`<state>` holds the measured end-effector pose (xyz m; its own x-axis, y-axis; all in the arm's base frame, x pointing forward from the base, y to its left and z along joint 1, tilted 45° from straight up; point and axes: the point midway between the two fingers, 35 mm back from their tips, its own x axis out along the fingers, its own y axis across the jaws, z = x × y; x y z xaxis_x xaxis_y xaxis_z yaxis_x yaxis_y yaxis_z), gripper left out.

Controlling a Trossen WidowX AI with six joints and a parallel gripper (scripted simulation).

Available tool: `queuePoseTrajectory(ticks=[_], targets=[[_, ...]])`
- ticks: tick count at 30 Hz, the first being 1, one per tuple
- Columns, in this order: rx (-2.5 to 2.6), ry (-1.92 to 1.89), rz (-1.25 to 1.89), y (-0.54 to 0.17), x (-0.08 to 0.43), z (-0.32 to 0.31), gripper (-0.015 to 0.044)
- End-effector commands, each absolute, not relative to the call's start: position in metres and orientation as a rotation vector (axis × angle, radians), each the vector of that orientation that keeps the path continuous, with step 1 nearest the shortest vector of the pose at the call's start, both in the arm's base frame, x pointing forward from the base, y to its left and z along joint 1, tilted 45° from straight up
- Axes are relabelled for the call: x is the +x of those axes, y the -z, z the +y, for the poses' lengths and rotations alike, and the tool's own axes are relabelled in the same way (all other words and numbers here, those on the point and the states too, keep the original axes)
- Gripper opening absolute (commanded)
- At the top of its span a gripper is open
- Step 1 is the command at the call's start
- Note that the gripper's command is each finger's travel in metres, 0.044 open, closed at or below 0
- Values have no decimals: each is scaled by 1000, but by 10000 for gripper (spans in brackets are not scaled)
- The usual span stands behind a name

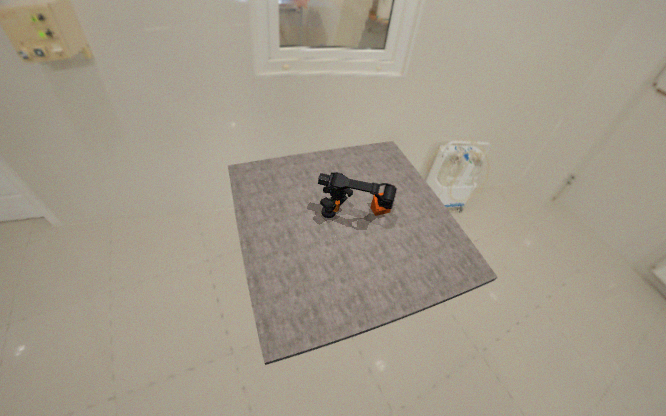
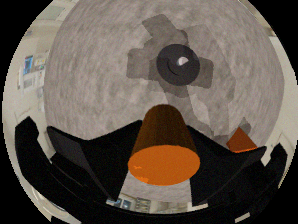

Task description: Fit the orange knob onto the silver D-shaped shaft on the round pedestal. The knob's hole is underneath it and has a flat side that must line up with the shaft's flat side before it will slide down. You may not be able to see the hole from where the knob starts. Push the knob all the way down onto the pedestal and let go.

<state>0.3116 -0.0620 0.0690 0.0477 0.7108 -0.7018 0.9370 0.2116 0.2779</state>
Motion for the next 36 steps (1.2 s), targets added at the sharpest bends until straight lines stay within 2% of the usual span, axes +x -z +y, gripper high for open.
queuePoseTrajectory(ticks=[1, 22, 36], targets=[[1554, 372, 1707, -59, 312, -70, 0], [1526, 364, 1702, 3, 316, -95, 0], [1533, 371, 1703, 22, 317, -77, 0]])
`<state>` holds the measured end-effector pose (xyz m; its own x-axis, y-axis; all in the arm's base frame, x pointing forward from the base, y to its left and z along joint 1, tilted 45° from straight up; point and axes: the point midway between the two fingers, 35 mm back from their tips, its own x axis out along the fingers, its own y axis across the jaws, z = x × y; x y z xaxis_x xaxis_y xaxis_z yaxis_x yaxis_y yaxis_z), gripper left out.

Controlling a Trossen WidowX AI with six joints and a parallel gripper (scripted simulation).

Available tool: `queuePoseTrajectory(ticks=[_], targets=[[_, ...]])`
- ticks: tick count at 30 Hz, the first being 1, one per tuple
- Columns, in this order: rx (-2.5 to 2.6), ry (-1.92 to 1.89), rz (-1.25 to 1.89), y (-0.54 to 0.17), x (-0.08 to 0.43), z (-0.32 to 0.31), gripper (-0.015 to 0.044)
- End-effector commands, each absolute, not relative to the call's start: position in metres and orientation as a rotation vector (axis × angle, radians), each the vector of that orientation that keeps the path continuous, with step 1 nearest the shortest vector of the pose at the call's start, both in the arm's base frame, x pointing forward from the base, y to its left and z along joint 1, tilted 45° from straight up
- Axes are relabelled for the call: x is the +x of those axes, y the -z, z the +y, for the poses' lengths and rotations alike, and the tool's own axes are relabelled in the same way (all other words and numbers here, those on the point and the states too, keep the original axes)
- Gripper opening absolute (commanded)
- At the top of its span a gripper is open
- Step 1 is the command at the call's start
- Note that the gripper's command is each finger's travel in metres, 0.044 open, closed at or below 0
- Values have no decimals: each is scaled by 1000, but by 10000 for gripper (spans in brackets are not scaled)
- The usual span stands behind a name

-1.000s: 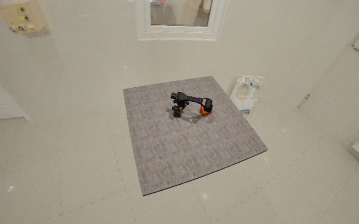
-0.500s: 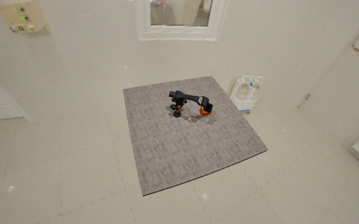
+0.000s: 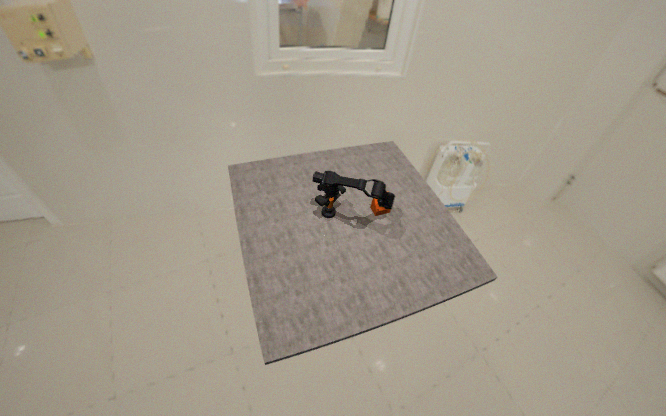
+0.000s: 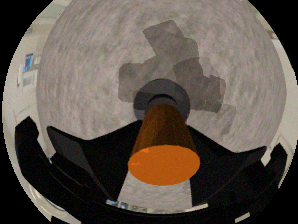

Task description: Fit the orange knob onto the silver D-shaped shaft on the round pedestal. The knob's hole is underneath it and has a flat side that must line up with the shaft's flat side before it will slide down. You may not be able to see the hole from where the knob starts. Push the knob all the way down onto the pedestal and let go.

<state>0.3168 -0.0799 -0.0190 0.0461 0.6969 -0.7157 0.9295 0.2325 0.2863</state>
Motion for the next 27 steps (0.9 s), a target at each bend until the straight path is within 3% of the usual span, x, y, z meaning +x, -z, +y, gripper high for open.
queuePoseTrajectory(ticks=[1, 27], targets=[[1533, 371, 1703, 22, 317, -77, 0], [1528, 365, 1703, 21, 316, -76, 0]])
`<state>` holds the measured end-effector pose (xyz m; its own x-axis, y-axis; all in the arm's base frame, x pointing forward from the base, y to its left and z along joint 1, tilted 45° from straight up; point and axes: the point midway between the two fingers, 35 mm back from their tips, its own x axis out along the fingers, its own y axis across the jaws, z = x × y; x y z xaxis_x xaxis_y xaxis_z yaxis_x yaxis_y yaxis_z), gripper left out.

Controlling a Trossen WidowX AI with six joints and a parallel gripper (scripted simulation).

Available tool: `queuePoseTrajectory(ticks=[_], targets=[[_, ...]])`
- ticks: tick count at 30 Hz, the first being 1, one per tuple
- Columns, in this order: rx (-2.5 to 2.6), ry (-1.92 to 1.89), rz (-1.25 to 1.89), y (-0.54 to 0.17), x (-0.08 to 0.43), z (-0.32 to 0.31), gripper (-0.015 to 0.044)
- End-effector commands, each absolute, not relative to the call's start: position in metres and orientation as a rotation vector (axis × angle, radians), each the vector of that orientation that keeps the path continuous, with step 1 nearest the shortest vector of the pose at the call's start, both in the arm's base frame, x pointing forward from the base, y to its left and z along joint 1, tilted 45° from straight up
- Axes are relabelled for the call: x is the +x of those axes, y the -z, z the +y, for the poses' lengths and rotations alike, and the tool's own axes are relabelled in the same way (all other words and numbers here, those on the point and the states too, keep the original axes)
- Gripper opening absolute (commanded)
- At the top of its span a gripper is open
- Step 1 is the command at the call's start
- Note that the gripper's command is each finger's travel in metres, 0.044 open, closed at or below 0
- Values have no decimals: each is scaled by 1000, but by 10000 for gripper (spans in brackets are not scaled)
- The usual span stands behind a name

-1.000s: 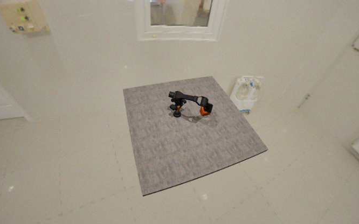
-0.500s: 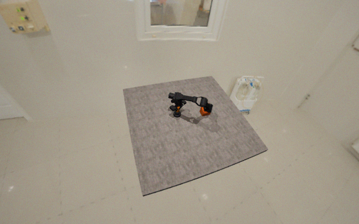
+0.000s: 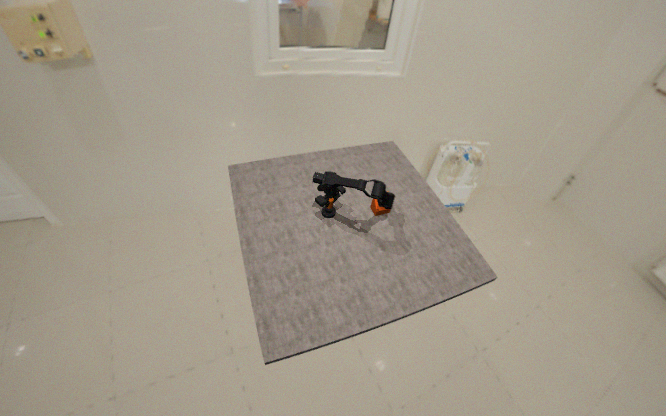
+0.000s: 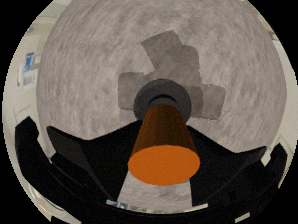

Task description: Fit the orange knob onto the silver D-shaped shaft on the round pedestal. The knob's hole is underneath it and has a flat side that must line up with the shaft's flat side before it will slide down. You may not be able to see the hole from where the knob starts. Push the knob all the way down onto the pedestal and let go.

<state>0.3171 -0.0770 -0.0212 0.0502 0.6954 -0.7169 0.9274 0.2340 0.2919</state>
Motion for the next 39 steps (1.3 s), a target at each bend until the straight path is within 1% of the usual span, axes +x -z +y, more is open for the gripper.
queuePoseTrajectory(ticks=[1, 9, 16, 39], targets=[[1528, 365, 1703, 21, 316, -76, 0], [1522, 357, 1702, 18, 316, -80, 0], [1375, 180, 1684, 18, 317, -82, 0], [1375, 180, 1684, 21, 317, -78, 0]])
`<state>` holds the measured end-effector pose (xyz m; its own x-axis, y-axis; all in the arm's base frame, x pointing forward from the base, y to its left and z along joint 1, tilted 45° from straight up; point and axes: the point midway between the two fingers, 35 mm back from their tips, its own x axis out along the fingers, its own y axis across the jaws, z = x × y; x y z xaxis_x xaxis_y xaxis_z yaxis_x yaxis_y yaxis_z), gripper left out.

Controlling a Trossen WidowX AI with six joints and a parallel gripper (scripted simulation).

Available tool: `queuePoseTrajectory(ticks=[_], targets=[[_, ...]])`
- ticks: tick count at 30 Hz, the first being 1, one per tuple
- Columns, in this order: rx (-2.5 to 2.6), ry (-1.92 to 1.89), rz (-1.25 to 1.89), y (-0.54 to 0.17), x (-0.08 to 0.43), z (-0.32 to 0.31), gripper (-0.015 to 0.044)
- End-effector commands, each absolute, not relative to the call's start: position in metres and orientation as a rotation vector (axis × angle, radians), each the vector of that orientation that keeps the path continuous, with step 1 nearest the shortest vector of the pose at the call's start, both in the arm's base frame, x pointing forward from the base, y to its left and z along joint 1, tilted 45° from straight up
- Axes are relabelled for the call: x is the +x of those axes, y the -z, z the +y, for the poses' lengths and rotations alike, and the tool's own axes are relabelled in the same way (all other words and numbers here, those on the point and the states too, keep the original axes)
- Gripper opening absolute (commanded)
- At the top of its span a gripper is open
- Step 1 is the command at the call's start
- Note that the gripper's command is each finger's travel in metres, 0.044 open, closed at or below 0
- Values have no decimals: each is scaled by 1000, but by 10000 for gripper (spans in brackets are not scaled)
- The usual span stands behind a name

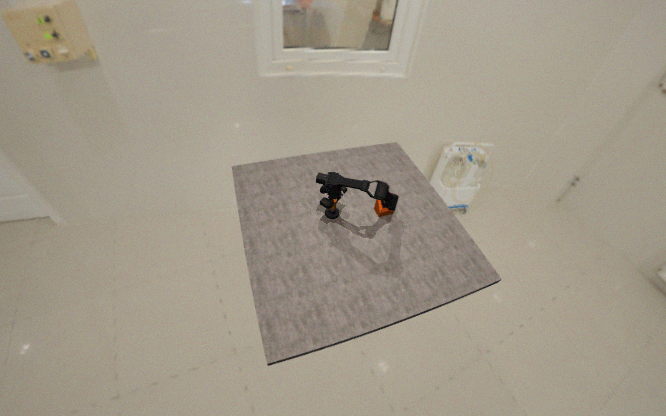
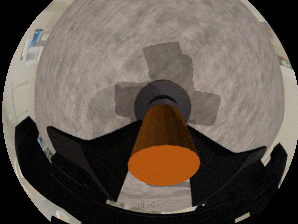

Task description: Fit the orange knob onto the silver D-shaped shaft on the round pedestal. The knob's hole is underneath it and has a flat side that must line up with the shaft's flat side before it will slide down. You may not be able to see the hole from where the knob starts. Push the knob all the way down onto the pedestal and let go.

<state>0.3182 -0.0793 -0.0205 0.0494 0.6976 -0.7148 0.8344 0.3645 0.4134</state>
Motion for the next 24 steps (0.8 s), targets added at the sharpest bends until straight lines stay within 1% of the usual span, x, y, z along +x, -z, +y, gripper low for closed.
queuePoseTrajectory(ticks=[1, 21, 24], targets=[[1375, 180, 1684, 21, 317, -78, 0], [1375, 180, 1684, 19, 319, -81, 0], [1334, 133, 1677, 19, 319, -82, 0]])
